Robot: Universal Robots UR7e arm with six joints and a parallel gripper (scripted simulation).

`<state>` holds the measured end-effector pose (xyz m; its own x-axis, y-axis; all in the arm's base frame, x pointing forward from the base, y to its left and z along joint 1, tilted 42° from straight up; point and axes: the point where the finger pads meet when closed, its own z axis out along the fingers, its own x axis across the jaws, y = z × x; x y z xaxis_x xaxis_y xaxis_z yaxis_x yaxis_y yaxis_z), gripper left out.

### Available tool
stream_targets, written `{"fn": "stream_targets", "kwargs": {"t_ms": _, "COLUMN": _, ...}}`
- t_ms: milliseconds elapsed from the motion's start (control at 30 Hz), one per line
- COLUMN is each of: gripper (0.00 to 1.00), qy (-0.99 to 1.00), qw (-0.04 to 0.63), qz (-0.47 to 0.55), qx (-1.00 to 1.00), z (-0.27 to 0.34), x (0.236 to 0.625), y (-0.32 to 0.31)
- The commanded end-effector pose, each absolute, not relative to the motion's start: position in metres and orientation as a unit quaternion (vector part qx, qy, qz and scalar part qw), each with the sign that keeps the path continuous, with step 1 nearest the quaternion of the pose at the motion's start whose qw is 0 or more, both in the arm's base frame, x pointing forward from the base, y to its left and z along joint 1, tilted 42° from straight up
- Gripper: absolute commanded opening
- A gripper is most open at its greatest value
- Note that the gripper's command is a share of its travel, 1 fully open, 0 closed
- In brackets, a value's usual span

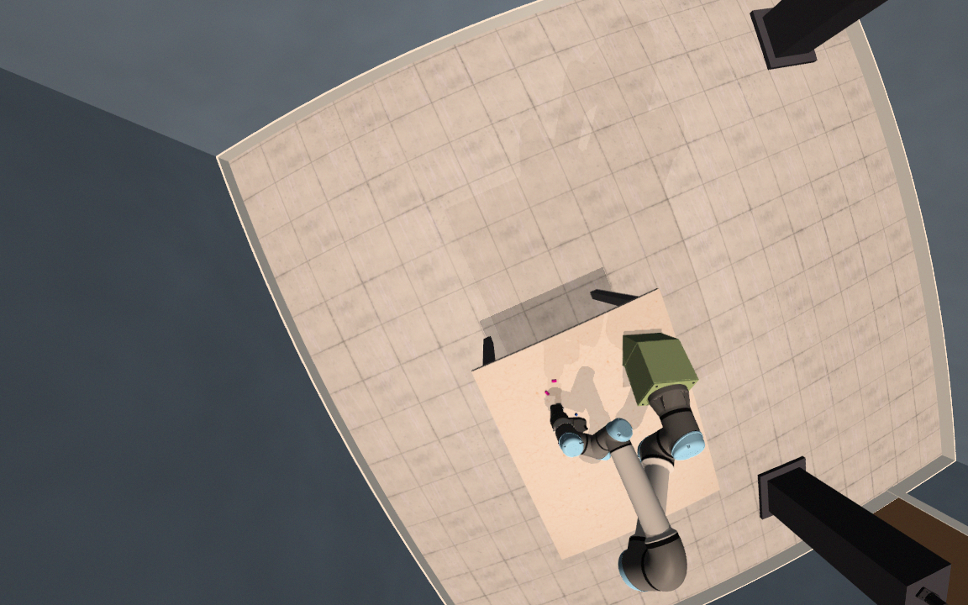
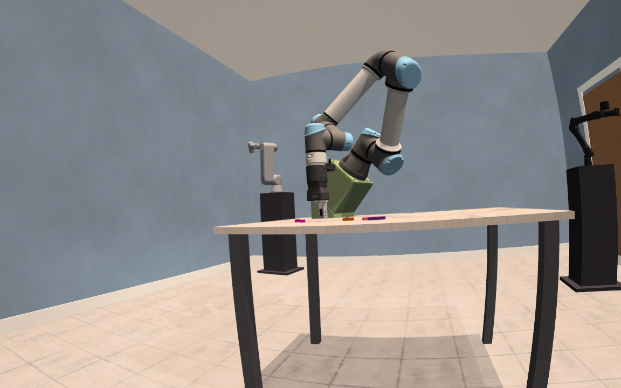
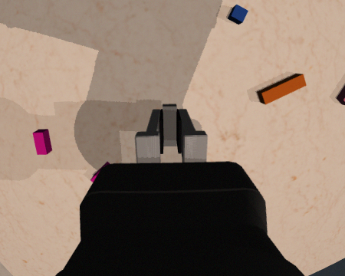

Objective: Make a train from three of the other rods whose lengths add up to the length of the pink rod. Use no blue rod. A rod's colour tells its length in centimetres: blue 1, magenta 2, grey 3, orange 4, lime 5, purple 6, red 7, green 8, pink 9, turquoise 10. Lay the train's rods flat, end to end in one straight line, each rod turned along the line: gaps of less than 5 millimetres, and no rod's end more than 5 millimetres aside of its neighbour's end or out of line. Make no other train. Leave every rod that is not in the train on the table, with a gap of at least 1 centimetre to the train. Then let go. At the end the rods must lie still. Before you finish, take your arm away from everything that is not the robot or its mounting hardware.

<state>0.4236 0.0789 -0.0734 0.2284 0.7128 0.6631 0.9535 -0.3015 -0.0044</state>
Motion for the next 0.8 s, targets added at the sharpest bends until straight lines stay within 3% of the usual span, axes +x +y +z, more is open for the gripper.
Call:
{"fn": "stream_targets", "kwargs": {"t_ms": 0, "gripper": 0.24, "qy": -0.552, "qw": 0.21, "qz": -0.285, "qx": -0.755, "z": -0.066, "x": 0.422, "y": 0.072}}
{"fn": "stream_targets", "kwargs": {"t_ms": 767, "gripper": 0.24, "qy": -0.552, "qw": 0.21, "qz": -0.285, "qx": -0.755, "z": -0.008, "x": 0.407, "y": 0.024}}
